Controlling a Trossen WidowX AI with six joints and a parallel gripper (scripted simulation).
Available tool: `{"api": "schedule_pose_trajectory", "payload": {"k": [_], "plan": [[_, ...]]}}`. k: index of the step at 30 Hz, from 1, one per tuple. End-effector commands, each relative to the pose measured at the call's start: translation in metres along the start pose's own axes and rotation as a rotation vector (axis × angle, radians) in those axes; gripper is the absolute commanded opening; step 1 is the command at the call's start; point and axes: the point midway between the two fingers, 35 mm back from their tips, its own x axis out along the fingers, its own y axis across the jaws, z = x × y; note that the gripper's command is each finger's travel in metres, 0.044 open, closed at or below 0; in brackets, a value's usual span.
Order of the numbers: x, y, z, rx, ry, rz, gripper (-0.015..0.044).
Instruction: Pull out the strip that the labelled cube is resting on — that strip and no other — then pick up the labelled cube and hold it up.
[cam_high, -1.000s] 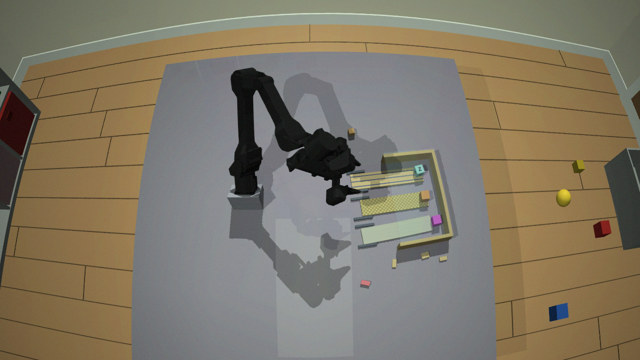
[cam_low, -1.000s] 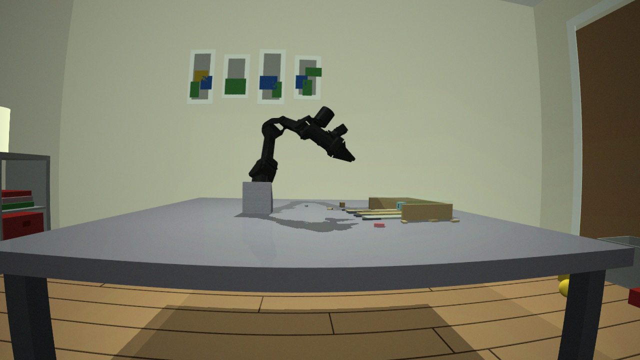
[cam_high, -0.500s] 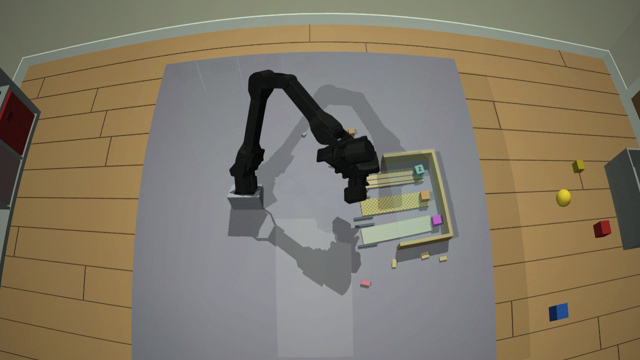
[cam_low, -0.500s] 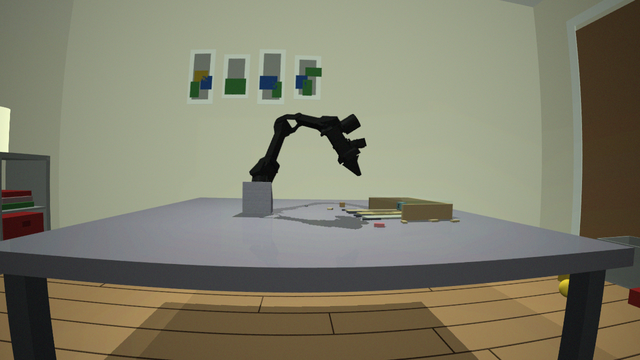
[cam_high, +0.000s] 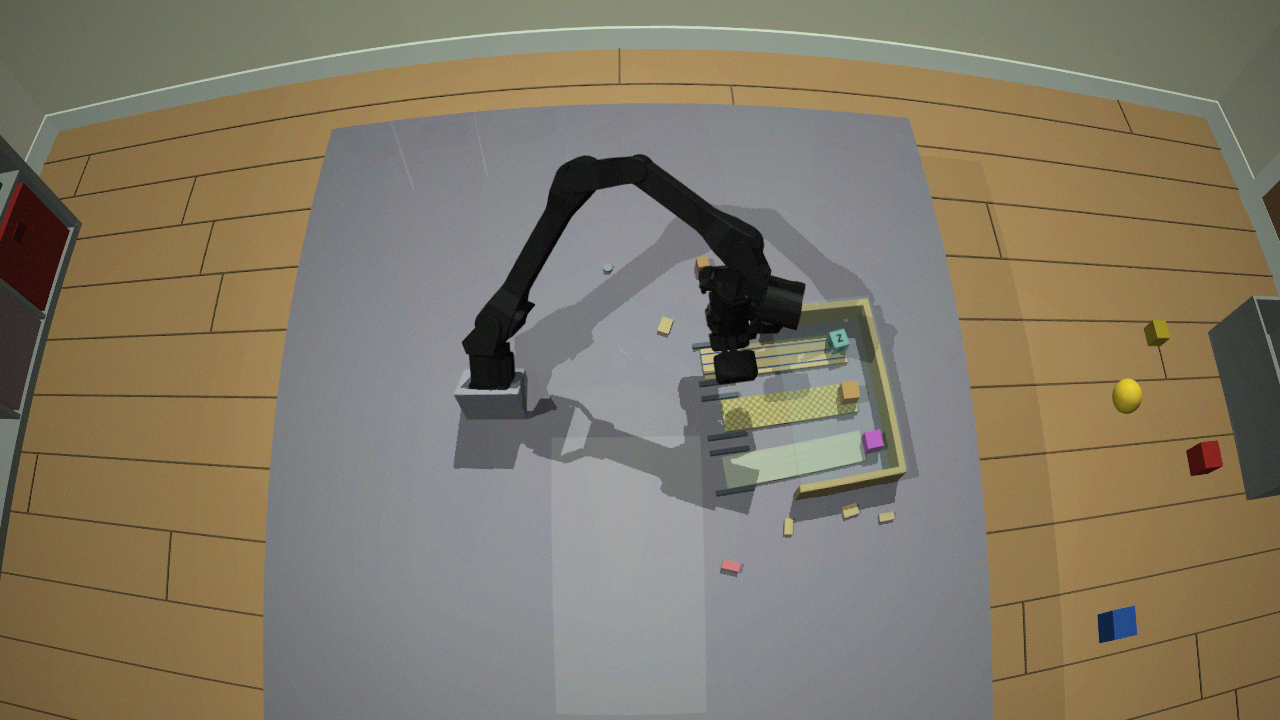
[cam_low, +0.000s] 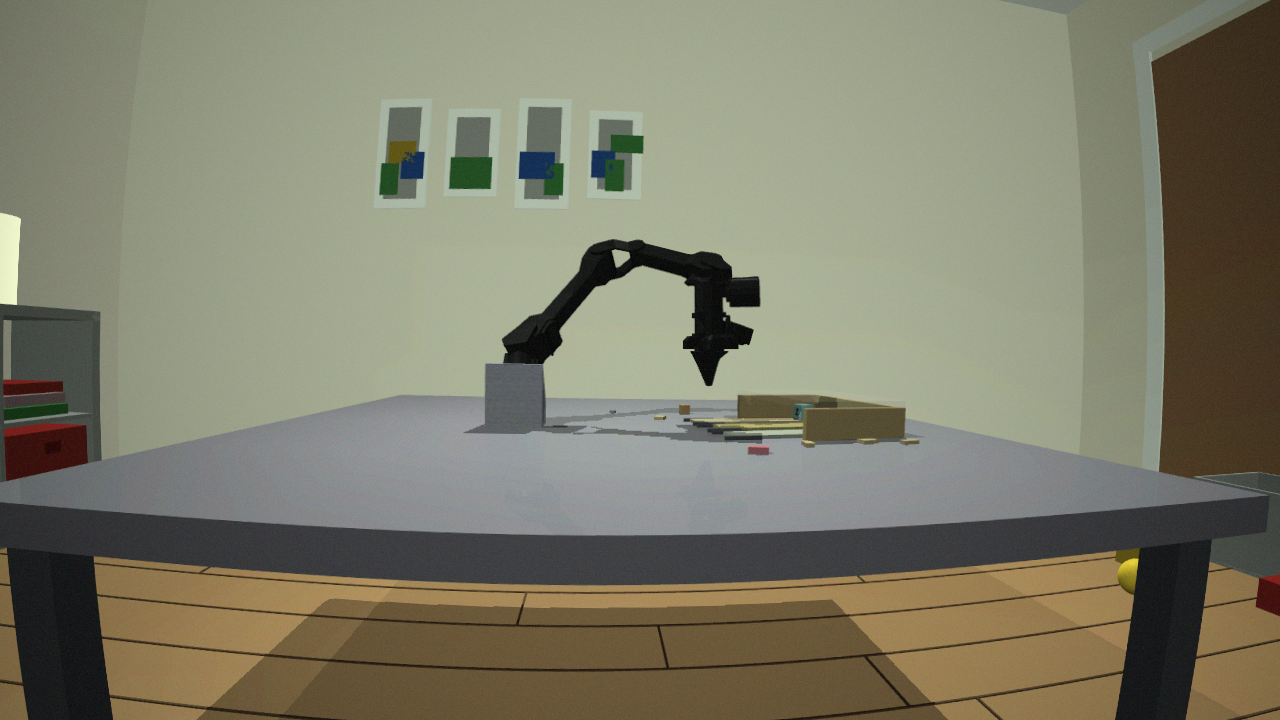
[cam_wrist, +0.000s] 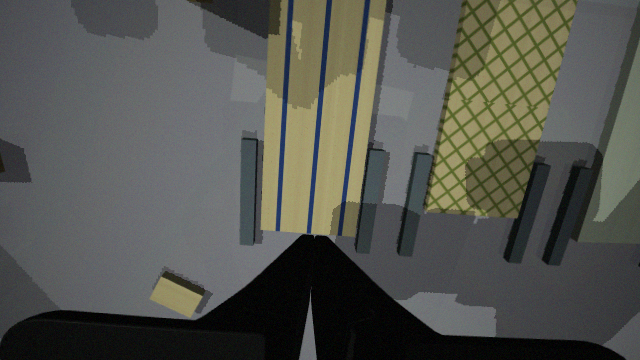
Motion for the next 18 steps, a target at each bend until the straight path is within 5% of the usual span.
{"api": "schedule_pose_trajectory", "payload": {"k": [1, 18], "plan": [[0.000, 0.000, 0.000, -0.004, 0.023, -0.005, 0.0000], [0.026, -0.001, 0.001, -0.004, 0.023, -0.006, 0.0000]]}}
